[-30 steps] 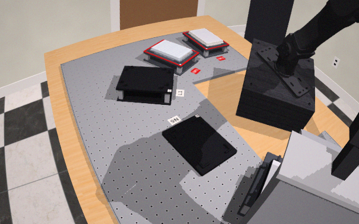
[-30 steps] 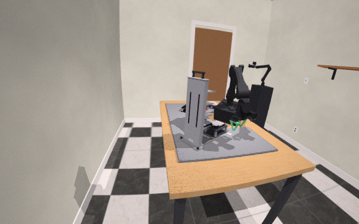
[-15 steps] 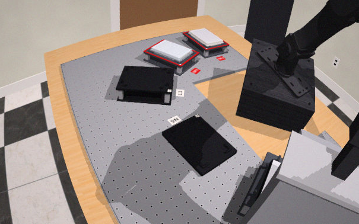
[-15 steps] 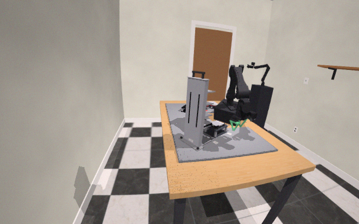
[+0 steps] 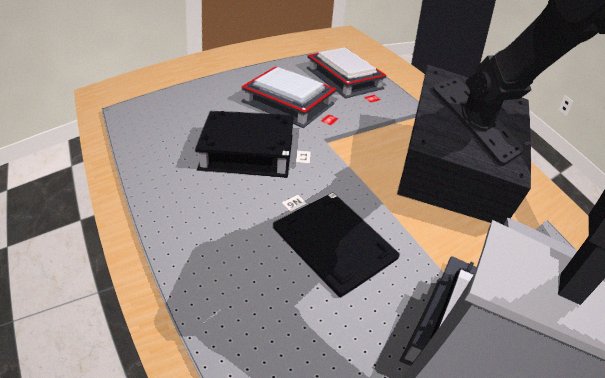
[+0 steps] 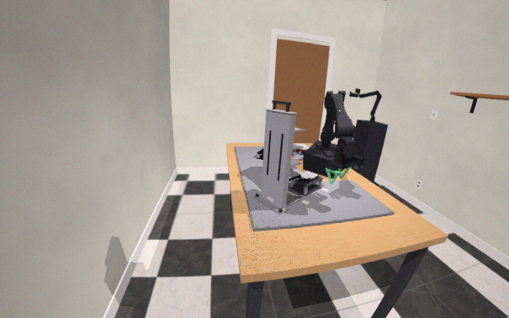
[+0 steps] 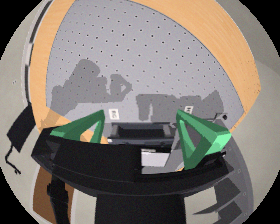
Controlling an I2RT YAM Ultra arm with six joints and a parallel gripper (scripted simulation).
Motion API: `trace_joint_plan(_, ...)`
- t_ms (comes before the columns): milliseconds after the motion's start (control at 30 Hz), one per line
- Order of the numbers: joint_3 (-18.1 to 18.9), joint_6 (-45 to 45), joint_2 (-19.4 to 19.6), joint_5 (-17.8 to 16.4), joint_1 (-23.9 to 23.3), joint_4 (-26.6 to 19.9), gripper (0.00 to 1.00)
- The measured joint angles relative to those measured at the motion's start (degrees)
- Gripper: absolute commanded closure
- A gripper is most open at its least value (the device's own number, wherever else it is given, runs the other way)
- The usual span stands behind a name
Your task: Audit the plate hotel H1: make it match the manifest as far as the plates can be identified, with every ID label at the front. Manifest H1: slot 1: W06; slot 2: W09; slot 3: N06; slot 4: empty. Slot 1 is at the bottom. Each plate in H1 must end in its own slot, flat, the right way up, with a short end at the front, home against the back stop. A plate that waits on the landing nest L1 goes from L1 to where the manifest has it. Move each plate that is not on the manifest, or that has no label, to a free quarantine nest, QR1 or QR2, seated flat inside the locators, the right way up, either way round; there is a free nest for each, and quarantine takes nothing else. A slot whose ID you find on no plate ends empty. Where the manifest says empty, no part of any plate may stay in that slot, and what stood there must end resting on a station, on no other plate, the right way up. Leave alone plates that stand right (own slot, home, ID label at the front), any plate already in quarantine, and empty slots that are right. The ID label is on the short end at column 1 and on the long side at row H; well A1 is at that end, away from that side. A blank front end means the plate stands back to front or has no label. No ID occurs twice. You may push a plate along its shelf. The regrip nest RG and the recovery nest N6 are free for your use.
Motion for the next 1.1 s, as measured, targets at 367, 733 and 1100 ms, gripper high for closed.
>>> trace_joint_plan(367,2.05,0.35,-1.25,-0.02,0.39,-3.02,0.00)
trace_joint_plan(733,3.43,0.61,-2.40,-0.02,0.70,-5.88,0.00)
trace_joint_plan(1100,5.99,0.85,-3.45,-0.02,0.98,-9.25,0.00)
